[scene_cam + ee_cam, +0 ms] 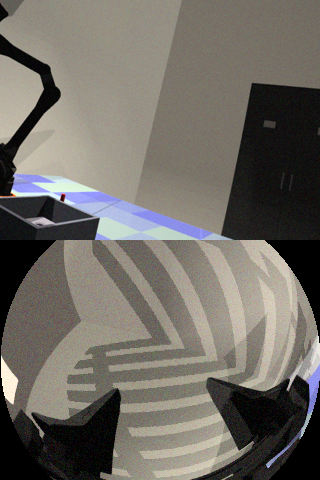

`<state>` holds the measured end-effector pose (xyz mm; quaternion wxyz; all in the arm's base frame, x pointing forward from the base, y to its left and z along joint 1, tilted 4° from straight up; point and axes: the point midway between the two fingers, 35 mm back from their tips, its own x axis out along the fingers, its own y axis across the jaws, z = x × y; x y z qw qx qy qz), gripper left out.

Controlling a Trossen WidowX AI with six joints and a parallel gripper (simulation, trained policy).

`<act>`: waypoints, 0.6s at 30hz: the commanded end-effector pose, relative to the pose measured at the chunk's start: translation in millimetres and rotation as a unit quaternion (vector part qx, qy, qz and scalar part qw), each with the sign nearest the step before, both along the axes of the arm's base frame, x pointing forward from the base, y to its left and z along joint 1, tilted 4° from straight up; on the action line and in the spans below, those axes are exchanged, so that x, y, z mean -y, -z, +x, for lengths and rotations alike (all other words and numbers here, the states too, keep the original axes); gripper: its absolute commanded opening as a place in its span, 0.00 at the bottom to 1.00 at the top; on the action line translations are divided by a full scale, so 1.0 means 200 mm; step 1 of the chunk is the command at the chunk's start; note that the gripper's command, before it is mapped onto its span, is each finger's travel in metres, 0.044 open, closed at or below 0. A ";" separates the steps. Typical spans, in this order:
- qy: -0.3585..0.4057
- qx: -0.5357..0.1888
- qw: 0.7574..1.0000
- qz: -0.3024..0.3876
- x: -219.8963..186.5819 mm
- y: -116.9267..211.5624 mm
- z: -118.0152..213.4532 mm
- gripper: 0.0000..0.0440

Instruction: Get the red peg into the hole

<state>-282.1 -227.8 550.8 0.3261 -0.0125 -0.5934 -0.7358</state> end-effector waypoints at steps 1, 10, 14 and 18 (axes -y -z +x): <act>0.001 0.004 1.000 0.012 0.02 0.03 0.00 0.95; -0.050 0.062 0.986 0.144 0.36 0.38 0.13 1.00; -0.080 0.083 0.973 0.202 0.50 0.55 0.24 1.00; -0.110 0.096 0.954 0.262 0.62 0.71 0.38 1.00</act>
